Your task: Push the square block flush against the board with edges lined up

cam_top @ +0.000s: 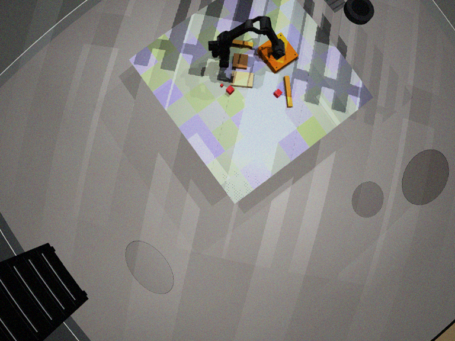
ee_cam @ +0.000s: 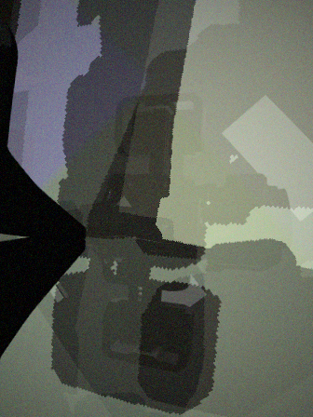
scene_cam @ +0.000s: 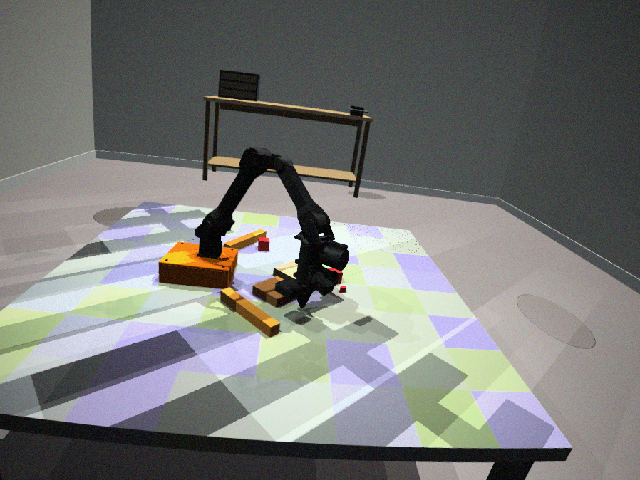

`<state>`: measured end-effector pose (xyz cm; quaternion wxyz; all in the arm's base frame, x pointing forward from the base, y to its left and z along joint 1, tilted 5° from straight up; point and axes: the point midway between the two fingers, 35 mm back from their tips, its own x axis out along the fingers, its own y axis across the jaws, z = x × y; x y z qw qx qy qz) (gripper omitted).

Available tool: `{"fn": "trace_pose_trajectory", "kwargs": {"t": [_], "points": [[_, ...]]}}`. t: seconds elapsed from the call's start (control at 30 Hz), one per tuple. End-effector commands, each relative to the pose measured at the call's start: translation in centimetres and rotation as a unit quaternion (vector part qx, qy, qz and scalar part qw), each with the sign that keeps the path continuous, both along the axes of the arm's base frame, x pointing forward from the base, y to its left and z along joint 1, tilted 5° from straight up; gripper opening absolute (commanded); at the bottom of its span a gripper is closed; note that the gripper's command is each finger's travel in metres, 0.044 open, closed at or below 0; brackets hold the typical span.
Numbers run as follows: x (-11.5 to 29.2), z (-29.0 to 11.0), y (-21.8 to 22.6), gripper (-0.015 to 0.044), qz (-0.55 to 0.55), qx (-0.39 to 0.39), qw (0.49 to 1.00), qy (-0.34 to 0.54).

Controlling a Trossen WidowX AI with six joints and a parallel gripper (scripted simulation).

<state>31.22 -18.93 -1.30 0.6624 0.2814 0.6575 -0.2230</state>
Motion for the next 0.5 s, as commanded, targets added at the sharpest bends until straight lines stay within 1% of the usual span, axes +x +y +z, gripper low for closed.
{"fn": "trace_pose_trajectory", "kwargs": {"t": [0.0, 0.07, 0.27, 0.47], "points": [[0.0, 3.9, -0.4, 0.0000, 0.002, -0.004, 1.000, -0.005], [-0.1, 5.1, -0.4, 0.0000, 0.003, -0.004, 1.000, -0.005], [-0.2, 5.1, -0.4, 0.0000, 0.000, -0.004, 1.000, -0.005], [-1.8, 5.2, -0.6, 0.0000, -0.092, -0.001, 0.996, 0.002]]}}
